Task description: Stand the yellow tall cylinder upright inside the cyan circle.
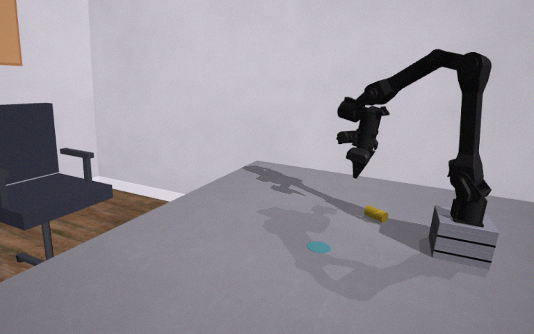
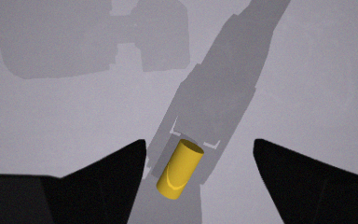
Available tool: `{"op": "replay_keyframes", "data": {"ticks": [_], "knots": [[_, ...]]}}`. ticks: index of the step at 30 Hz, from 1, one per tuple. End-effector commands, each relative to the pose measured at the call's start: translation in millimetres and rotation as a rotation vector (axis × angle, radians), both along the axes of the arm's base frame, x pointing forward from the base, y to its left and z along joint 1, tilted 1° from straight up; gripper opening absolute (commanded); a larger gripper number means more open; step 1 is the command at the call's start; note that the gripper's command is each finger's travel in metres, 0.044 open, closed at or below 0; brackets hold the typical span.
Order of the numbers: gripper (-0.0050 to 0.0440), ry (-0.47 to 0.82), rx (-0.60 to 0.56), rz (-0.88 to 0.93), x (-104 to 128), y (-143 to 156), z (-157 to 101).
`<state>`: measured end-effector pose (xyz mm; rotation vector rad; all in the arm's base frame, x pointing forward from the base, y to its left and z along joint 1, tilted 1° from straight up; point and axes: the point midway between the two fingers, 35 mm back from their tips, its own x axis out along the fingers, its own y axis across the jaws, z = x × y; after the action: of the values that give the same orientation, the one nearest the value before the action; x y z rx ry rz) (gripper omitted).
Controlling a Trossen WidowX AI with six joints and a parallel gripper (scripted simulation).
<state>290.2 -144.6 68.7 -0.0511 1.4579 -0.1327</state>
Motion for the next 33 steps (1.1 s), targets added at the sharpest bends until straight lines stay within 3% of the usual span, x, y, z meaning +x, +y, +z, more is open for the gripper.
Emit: {"op": "replay_keyframes", "data": {"ticks": [1,6,14,20,25,33], "knots": [[0.0314,0.032,0.077,-0.26,-31.2,-6.8,-18.9],[0.0314,0.075,0.137,-0.501,-52.3,-7.5,-31.0],[0.0314,0.064,0.135,-0.506,-51.9,-8.1,-28.8],[0.0314,0.072,0.135,-0.501,-52.2,-8.4,-64.9],[0.0314,0.072,0.135,-0.5,-51.7,-8.5,-68.8],[0.0314,0.072,0.135,-0.498,-51.4,-9.2,-100.5]]}}
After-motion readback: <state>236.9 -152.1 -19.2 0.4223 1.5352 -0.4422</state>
